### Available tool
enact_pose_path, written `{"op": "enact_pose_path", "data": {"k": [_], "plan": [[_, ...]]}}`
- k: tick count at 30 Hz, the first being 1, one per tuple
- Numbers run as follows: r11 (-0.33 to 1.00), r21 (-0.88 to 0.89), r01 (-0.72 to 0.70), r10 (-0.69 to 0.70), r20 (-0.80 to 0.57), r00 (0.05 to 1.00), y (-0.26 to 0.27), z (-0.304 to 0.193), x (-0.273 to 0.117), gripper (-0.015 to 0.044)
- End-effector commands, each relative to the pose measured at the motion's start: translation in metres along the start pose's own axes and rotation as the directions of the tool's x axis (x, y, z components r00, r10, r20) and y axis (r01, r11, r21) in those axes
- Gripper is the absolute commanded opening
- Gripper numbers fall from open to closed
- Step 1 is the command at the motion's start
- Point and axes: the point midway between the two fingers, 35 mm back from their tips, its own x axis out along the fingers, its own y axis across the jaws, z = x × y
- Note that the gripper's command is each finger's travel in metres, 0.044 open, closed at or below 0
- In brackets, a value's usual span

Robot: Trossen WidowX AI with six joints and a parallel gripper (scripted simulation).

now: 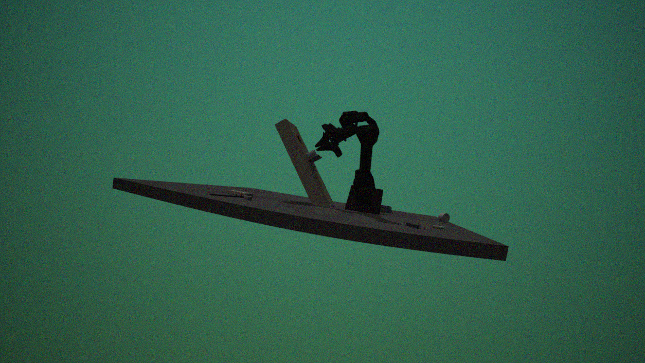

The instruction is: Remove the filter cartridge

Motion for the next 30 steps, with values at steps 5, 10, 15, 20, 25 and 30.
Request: {"op": "enact_pose_path", "data": {"k": [5, 10, 15, 20, 25, 30], "plan": [[1.0, -0.017, 0.012, -0.012, 0.01, 1.0, -0.001, 0.002, -0.001, 0.0106], [1.0, -0.017, 0.012, -0.012, 0.01, 1.0, -0.042, 0.026, -0.008, 0.0106], [1.0, -0.017, 0.012, -0.012, 0.011, 1.0, -0.062, 0.038, -0.01, 0.0106], [1.0, -0.023, 0.013, -0.013, 0.007, 1.0, -0.081, 0.048, -0.028, 0.0237], [0.999, -0.029, 0.014, -0.014, 0.006, 1.0, -0.102, 0.06, -0.052, 0.0368], [0.999, 0.047, -0.007, 0.007, -0.012, 1.0, -0.099, 0.058, -0.051, 0.0387]]}}
